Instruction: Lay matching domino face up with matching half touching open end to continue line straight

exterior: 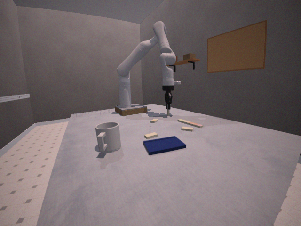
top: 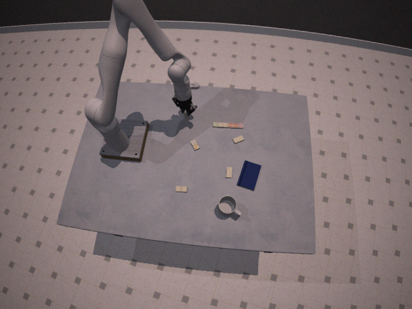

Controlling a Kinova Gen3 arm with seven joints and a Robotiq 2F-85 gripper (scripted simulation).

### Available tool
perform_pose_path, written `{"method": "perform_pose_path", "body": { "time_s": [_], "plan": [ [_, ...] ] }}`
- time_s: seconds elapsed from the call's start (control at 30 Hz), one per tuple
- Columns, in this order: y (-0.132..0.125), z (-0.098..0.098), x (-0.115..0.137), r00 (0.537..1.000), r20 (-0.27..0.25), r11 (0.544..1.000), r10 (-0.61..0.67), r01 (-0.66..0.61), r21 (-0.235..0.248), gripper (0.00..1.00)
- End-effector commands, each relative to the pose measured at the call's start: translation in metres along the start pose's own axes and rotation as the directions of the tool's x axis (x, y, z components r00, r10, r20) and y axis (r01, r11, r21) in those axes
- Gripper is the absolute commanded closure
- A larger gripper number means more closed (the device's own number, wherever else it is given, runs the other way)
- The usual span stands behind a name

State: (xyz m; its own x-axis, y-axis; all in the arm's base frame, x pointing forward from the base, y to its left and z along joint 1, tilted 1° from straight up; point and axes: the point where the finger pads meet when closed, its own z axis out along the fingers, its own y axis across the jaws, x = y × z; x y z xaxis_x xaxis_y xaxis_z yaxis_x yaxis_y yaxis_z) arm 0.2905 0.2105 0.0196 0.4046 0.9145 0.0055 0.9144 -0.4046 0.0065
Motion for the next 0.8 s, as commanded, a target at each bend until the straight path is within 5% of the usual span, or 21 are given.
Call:
{"method": "perform_pose_path", "body": {
  "time_s": [0.0,0.77],
  "plan": [
    [0.0001,-0.0003,0.0003,1.000,-0.002,1.000,0.000,0.000,0.000,0.67],
    [0.0001,-0.0003,-0.0004,1.000,-0.016,1.000,0.000,0.000,0.000,0.67]
  ]
}}
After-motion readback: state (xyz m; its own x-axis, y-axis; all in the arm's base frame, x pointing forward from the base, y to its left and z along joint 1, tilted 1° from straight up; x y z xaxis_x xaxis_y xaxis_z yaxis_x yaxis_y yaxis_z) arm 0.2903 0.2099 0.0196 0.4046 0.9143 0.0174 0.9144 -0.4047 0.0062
